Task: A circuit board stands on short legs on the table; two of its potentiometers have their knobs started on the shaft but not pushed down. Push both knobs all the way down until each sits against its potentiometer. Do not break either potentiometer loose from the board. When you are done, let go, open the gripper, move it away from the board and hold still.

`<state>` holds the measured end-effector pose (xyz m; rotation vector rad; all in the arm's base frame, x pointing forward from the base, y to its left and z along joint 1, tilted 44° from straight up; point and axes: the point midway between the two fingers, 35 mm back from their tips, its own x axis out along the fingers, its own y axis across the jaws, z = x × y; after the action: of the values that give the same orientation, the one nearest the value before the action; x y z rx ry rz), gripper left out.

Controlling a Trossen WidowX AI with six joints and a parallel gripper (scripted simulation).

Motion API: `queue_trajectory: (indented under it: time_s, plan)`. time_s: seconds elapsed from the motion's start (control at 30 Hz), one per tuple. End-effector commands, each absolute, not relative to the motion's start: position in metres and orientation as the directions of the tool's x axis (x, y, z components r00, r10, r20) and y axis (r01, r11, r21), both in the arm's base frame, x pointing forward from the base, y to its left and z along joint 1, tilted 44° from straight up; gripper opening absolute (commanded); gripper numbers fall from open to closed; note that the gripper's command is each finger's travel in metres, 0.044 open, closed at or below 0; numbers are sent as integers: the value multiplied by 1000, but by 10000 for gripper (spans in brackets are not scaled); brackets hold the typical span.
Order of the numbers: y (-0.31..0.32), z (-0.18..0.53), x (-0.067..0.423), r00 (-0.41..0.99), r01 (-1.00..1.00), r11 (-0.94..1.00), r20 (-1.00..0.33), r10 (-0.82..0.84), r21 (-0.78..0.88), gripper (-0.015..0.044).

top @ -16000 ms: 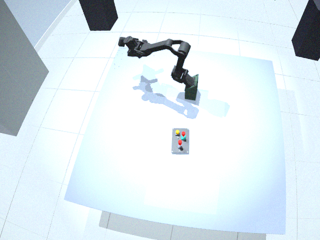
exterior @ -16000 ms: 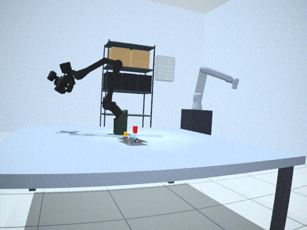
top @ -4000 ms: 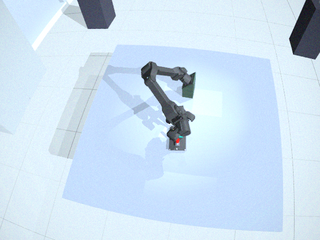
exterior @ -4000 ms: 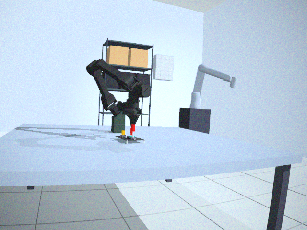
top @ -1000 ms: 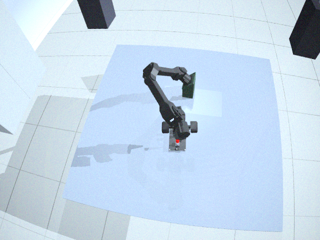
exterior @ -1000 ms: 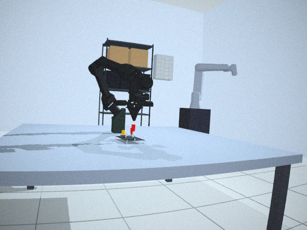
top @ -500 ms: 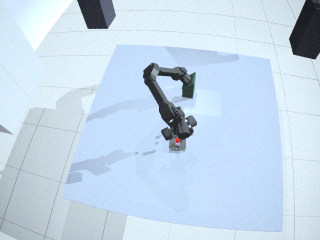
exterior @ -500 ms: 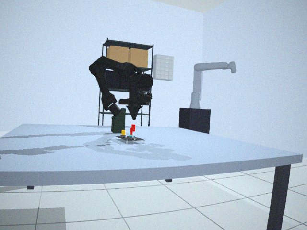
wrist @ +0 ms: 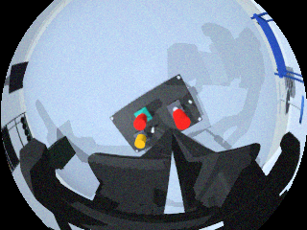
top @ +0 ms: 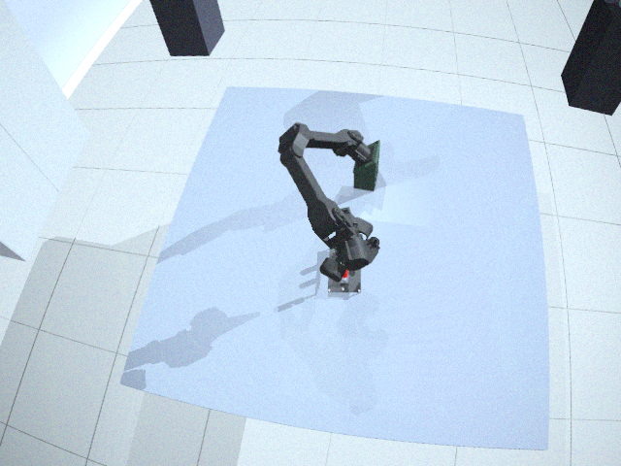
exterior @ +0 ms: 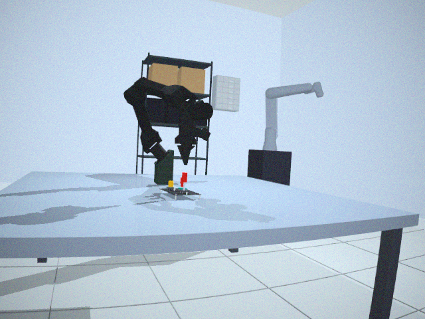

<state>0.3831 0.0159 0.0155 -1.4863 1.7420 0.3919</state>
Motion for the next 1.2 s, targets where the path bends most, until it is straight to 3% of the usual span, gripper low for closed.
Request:
queue_trajectory:
  time_s: [0.0,0.57,1.17]
  plan:
    - [17,17,385,6,-971,171,-729,-684,-168,0]
    - [20,23,391,2,-942,-245,-726,-688,230,0]
    - [23,29,396,-2,-572,-592,-722,-691,568,0]
